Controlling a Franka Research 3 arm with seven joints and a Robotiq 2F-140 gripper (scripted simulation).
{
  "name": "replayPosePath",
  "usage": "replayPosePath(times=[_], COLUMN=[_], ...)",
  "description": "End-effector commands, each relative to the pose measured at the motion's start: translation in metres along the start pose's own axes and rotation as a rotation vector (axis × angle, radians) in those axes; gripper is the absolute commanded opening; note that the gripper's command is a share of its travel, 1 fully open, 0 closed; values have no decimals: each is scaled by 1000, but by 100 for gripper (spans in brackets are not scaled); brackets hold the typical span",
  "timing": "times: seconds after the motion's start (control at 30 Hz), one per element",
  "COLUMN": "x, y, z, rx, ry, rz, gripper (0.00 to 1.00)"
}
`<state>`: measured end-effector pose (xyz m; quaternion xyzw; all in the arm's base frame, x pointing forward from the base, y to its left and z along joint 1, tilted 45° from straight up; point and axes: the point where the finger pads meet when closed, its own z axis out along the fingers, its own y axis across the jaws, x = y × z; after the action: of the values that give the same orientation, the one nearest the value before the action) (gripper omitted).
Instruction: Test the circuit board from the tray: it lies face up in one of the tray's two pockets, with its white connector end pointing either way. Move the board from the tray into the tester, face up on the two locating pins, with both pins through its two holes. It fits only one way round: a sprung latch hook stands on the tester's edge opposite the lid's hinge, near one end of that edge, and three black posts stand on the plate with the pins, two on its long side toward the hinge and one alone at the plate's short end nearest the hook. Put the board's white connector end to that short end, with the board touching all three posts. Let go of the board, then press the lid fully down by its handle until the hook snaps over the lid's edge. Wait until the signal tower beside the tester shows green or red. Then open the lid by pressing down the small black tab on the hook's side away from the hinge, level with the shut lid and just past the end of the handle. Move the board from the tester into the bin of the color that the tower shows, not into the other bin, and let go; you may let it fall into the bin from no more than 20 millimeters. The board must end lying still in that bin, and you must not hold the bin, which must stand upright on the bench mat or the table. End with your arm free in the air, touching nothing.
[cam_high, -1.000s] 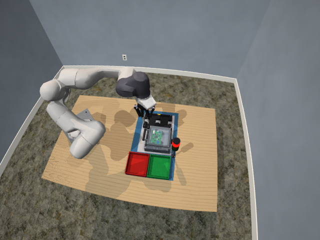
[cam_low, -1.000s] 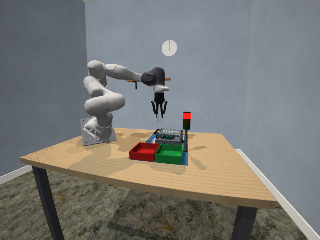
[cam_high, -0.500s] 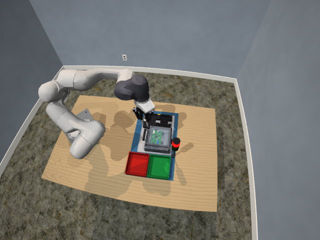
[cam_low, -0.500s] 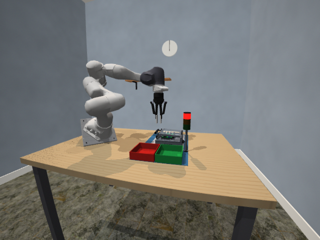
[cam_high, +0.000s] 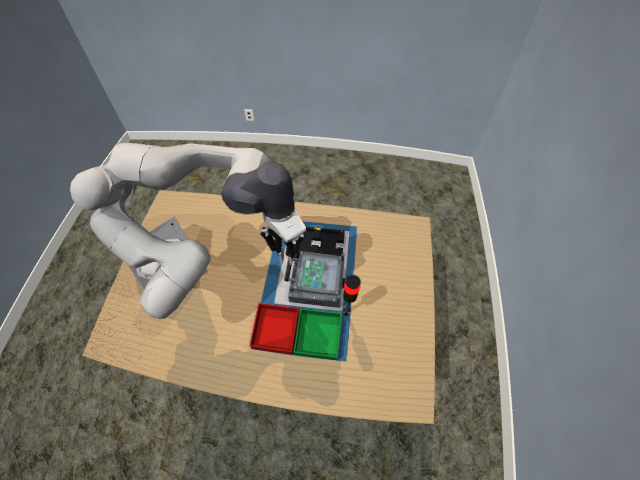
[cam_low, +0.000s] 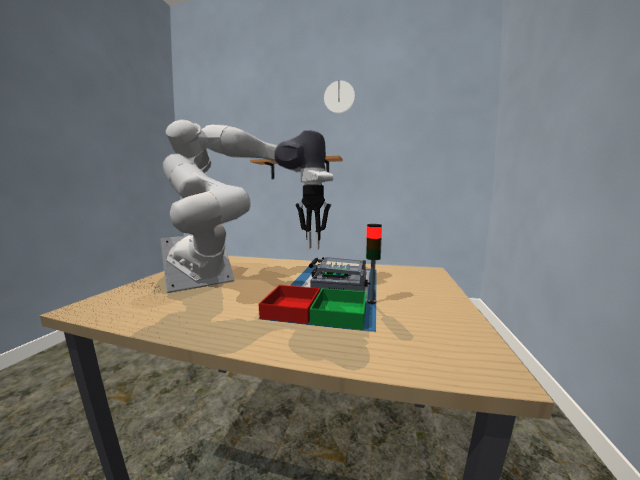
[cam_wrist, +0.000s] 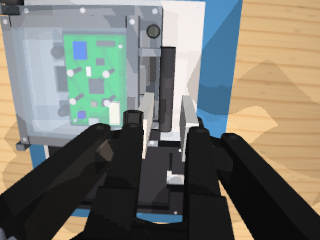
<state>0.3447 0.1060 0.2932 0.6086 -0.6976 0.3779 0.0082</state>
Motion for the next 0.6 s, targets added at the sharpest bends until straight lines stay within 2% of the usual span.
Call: replayPosePath(times=[0.0,0.57], x=[3,3], y=[-1,-2], z=[-1,12], rx=[6,6], ry=[3,3], rz=[-27,-27], gripper=[16,16])
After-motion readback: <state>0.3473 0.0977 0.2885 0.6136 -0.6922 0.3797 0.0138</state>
